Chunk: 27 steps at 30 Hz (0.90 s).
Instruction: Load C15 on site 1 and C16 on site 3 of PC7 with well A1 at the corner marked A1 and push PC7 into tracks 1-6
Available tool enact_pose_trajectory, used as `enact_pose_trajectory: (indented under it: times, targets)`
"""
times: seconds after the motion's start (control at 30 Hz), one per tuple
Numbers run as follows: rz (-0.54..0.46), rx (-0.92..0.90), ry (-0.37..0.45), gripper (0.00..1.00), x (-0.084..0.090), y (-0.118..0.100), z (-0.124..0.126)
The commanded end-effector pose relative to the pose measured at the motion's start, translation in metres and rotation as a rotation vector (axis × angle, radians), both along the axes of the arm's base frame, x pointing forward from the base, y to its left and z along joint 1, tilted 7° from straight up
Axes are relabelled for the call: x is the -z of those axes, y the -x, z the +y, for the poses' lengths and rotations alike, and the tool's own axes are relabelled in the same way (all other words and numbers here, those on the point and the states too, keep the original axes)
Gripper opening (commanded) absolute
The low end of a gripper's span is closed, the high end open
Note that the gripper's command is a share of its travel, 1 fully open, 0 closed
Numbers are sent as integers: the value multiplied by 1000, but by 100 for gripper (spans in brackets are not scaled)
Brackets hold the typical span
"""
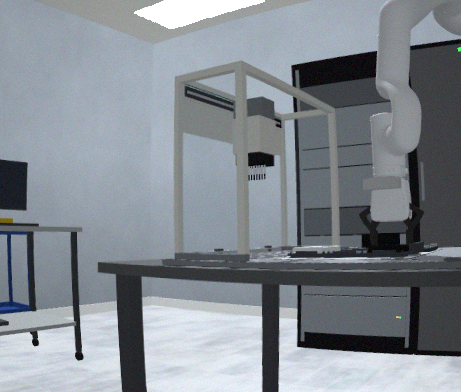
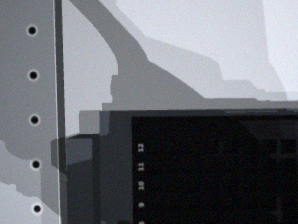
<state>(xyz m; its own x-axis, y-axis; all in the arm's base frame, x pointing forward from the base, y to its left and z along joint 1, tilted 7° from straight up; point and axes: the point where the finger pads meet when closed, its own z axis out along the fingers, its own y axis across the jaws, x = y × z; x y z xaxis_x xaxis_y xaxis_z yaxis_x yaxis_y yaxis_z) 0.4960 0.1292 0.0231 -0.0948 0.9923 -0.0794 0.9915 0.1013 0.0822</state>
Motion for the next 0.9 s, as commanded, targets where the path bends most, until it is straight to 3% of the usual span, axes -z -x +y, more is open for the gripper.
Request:
enact_pose_trajectory:
  times: [0.0,0.63,0.87]
  targets:
    - [-1,0,0,100,0,-1,0]
    - [-1,0,0,100,-1,-1,0]
    - [-1,0,0,100,-12,0,1]
